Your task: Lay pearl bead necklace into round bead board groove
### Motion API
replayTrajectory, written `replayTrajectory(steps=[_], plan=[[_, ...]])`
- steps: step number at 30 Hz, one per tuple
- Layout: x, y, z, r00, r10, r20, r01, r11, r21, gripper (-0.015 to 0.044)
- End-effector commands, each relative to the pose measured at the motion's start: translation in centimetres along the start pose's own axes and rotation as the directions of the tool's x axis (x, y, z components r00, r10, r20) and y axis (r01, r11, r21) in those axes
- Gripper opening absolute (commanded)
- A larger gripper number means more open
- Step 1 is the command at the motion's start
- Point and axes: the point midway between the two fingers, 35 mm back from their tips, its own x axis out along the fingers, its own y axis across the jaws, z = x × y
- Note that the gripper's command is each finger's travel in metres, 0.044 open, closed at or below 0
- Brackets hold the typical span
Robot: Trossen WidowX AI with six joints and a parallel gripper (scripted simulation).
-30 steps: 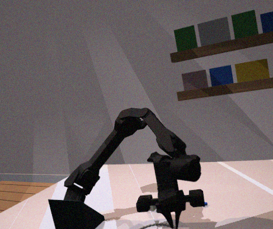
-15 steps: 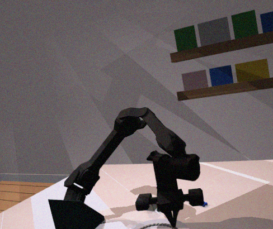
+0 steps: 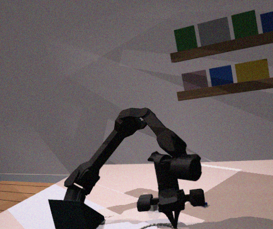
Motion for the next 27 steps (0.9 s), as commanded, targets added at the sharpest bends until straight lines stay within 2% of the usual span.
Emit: replayTrajectory(steps=[1,17,27], plan=[[0.00,0.00,0.00,1.000,0.000,0.000,0.000,1.000,0.000,0.0026],[-0.13,-0.06,-0.06,1.000,-0.002,-0.004,0.002,1.000,0.008,0.0440],[-0.79,-0.07,-0.05,1.000,0.002,-0.004,-0.002,1.000,0.008,0.0440]])
